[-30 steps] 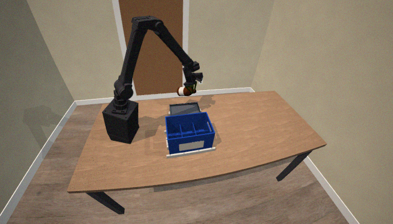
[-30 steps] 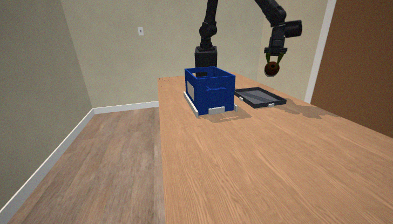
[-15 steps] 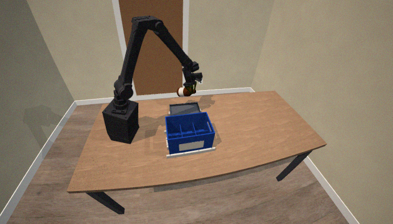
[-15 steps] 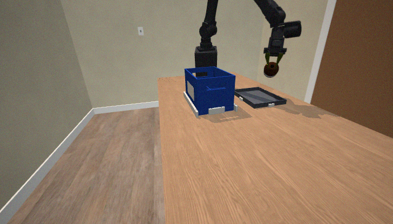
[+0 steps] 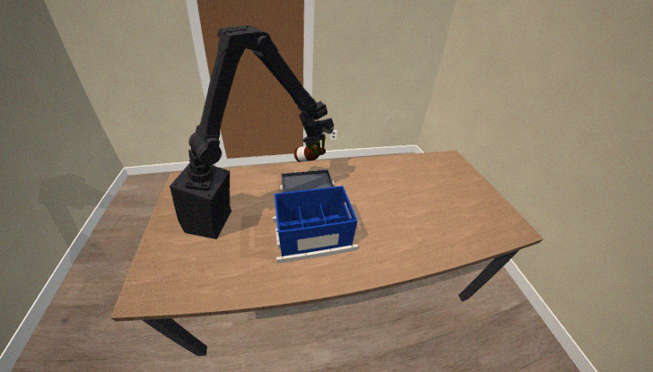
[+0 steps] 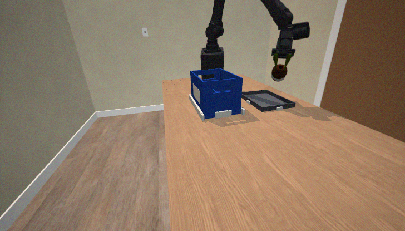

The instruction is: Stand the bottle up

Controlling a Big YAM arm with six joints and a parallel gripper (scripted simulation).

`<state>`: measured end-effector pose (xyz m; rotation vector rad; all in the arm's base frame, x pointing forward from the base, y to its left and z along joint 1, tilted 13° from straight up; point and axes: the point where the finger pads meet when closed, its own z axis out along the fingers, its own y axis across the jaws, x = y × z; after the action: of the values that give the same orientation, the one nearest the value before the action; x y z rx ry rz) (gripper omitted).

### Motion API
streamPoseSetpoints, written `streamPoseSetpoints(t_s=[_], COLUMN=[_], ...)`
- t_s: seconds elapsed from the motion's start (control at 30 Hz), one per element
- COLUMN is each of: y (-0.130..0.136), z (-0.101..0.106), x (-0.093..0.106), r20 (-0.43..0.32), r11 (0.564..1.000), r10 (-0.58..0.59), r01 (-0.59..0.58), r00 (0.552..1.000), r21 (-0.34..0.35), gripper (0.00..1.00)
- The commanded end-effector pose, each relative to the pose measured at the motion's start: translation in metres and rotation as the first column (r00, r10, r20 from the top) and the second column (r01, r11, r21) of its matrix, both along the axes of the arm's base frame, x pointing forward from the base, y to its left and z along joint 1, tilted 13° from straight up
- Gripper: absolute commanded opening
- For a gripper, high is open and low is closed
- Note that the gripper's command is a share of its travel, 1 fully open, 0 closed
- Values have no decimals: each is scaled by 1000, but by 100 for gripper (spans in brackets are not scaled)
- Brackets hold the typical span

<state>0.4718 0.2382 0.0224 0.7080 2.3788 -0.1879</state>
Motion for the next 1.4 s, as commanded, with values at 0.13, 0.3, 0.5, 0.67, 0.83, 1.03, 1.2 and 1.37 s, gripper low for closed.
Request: streamPoseSetpoints(t_s=[0.13,0.3,0.5,0.67,0.83,1.03,1.2,1.37], y=[16,19,22,19,19,19,19,19], z=[27,31,35,35,34,34,34,34], x=[6,9,12,13,13,13,13,13], r20=[90,117,132,131,131,131,131,131], r11=[999,999,999,1000,999,999,999,999], r10=[7,4,3,-2,-1,-1,-1,-1], r01=[-10,-8,-7,-3,-3,-3,-3,-3], r00=[996,993,991,991,991,991,991,991], r21=[34,32,32,31,32,32,32,32], gripper=[0,0,0,0,0,0,0,0])
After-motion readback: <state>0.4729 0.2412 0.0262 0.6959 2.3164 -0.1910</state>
